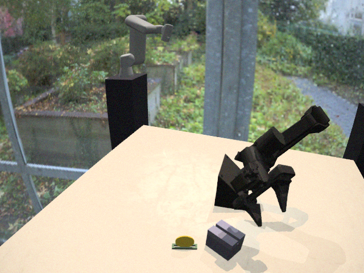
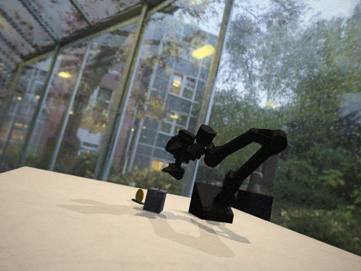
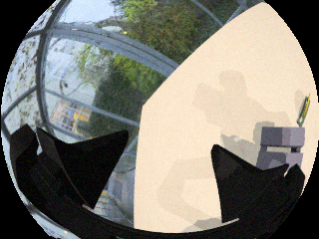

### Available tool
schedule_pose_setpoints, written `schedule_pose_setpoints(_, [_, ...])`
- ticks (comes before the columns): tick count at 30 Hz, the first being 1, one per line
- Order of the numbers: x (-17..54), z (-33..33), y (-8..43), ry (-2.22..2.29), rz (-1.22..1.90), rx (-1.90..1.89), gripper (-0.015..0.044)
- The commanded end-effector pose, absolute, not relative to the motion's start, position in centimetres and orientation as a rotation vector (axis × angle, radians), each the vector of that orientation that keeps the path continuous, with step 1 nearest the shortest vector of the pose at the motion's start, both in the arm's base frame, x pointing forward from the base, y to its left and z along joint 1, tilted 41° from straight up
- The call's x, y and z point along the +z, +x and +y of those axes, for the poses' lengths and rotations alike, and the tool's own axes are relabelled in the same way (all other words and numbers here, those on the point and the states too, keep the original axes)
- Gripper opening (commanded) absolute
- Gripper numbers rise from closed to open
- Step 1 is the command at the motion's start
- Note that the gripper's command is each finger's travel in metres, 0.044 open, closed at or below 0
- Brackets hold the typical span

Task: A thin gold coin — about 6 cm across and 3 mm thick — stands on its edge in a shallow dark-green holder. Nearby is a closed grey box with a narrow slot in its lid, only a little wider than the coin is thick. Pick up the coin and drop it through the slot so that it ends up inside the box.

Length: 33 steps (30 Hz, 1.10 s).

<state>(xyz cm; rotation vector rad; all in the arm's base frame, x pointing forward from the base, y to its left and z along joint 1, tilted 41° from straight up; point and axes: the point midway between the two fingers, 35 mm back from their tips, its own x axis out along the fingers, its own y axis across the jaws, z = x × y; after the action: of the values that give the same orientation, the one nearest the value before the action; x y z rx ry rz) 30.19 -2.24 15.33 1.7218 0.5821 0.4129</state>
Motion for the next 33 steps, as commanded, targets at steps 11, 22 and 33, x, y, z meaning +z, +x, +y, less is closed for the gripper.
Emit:
schedule_pose_setpoints(11, [11.1, -7.5, 35.8, 1.118, 0.527, 0.303, 0.0161])
schedule_pose_setpoints(22, [5.1, -11.9, 38.4, 0.364, 0.678, 0.372, 0.0161])
schedule_pose_setpoints(33, [1.0, -13.9, 37.5, -0.192, 0.812, 0.682, 0.0161])
